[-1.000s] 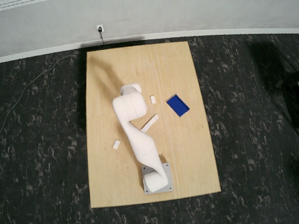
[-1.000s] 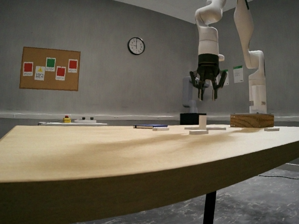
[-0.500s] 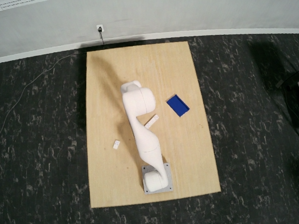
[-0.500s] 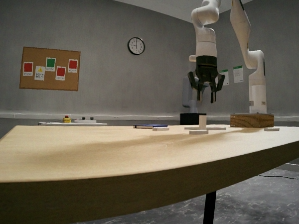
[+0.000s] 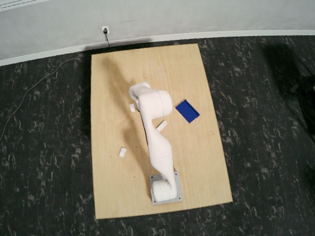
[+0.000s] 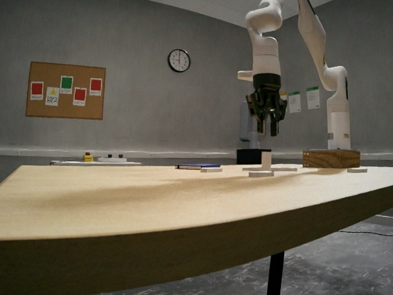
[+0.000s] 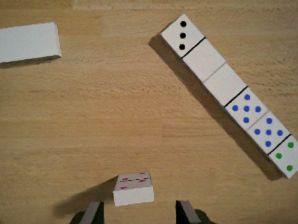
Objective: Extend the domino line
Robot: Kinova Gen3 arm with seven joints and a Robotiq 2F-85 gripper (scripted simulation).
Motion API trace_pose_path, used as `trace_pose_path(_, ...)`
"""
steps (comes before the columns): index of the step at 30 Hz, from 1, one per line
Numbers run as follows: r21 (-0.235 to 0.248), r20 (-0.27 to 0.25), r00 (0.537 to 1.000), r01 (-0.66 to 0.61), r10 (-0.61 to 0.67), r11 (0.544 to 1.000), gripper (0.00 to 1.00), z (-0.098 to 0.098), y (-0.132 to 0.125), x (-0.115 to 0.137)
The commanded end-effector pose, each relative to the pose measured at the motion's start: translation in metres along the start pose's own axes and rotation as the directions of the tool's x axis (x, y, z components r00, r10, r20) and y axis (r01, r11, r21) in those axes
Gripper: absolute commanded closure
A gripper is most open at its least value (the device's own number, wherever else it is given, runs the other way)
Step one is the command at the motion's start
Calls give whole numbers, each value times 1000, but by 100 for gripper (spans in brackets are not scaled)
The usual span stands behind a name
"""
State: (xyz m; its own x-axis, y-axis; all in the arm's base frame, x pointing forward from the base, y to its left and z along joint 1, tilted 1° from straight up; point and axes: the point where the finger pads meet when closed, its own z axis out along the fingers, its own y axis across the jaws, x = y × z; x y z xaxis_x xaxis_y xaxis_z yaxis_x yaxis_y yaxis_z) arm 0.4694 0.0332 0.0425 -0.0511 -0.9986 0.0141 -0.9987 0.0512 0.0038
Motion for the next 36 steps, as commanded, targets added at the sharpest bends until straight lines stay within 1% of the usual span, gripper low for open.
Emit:
trace_pose_path(1, -1, 4, 1000, 26, -26, 1000, 51, -1, -1, 0)
trace_pose_path(5, 0, 5, 997, 78, -78, 997, 51, -1, -3, 1)
trace_pose_path(10, 0, 5, 994, 108, -108, 994, 51, -1, -4, 1)
trace_pose_path(36, 0, 5, 994, 112, -112, 994, 51, -1, -4, 1)
